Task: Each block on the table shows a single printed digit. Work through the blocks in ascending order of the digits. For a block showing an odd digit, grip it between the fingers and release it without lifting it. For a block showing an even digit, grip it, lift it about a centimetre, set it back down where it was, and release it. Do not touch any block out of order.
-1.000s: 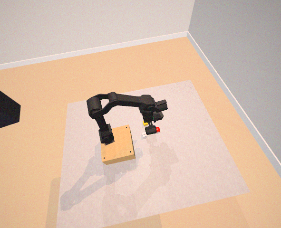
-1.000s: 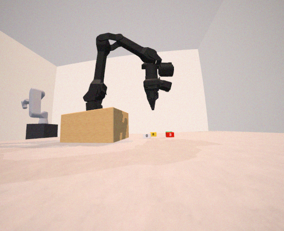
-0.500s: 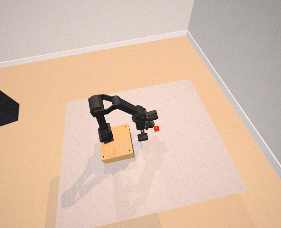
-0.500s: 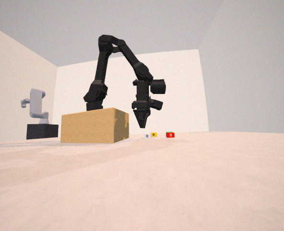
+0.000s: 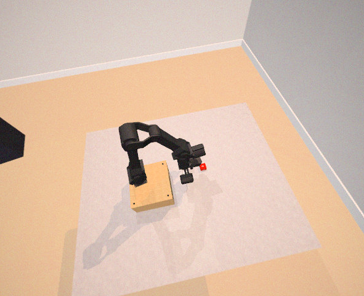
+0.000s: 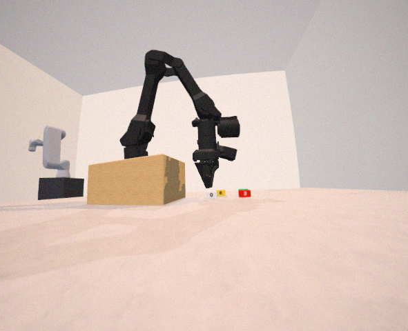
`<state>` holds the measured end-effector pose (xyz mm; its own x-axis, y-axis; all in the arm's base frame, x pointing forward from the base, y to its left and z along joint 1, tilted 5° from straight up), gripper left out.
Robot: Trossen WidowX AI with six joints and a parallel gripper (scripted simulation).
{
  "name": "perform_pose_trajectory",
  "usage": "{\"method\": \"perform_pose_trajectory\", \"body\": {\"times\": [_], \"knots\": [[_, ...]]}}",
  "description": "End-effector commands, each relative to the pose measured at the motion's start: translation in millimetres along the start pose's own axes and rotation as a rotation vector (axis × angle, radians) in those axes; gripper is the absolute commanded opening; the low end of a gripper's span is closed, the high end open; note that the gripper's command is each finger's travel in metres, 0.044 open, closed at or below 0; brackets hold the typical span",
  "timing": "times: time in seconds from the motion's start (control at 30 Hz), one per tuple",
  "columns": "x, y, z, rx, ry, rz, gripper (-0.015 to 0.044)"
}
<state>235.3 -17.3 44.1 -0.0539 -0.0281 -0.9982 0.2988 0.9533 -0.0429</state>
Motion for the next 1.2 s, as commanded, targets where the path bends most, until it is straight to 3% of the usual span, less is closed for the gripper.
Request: {"method": "perform_pose_trajectory", "body": {"times": [0.0, 0.37, 0.73, 1.17], "knots": [[7, 0, -1, -0.007, 0.009, -0.001, 0.04], [22, 0, -2, -0.007, 0.01, -0.002, 0.04], [22, 0, -2, -0.007, 0.01, -0.002, 0.012], [22, 0, -2, -0.007, 0.01, -0.002, 0.012]]}}
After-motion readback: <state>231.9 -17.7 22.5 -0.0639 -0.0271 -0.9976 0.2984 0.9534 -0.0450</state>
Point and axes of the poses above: the point midway between the two fingers, 35 mm back from their tips, its own x axis out along the fingers, its own y axis across the jaws, z = x × y, the point moved 10 cm from there along -x, back along the fingers, and after that the axes turned 7 degrees about x, right-handed, at the moved point
